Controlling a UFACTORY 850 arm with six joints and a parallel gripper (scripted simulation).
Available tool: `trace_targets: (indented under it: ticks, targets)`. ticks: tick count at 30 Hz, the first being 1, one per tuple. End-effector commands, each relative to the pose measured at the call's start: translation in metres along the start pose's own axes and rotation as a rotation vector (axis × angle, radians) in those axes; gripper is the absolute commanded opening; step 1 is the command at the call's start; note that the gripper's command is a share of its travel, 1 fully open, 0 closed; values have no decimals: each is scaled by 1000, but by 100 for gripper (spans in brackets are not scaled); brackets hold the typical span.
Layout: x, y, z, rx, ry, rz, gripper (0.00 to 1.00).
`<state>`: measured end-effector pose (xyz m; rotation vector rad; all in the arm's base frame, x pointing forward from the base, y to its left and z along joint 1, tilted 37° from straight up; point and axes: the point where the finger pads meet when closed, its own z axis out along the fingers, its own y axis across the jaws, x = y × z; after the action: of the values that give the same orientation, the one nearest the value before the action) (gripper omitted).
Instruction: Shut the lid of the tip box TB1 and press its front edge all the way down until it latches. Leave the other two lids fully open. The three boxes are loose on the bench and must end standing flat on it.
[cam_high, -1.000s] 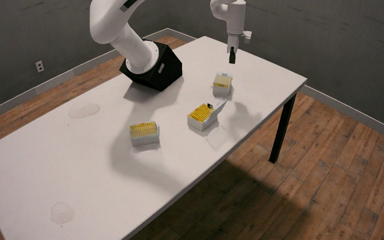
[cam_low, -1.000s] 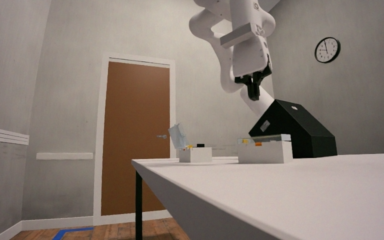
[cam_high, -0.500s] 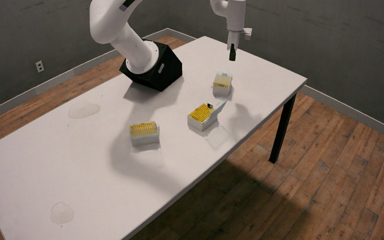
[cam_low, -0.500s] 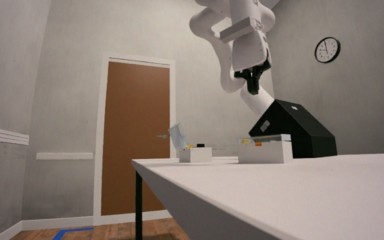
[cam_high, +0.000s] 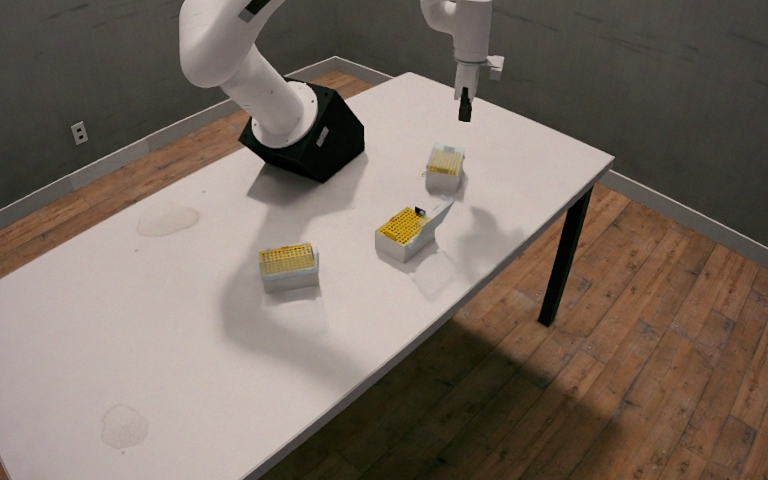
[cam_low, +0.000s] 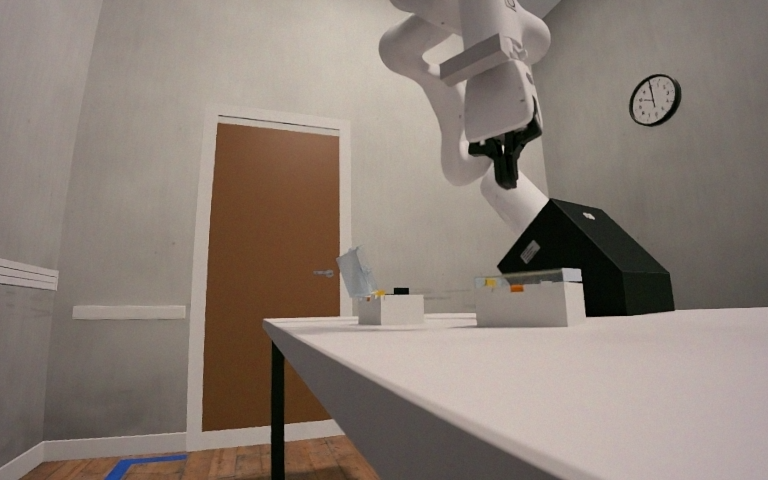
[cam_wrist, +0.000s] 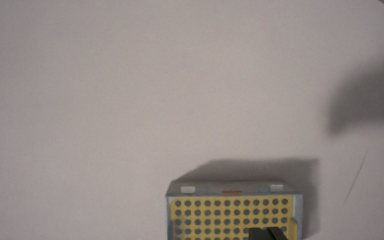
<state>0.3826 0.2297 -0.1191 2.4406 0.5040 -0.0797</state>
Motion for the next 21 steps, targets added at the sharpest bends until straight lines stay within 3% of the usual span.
trace_targets:
  ticks: [1, 21]
  targets:
    - [1, 0, -1, 1, 2, 1, 0]
    - [-8, 0, 9, 1, 2, 1, 0]
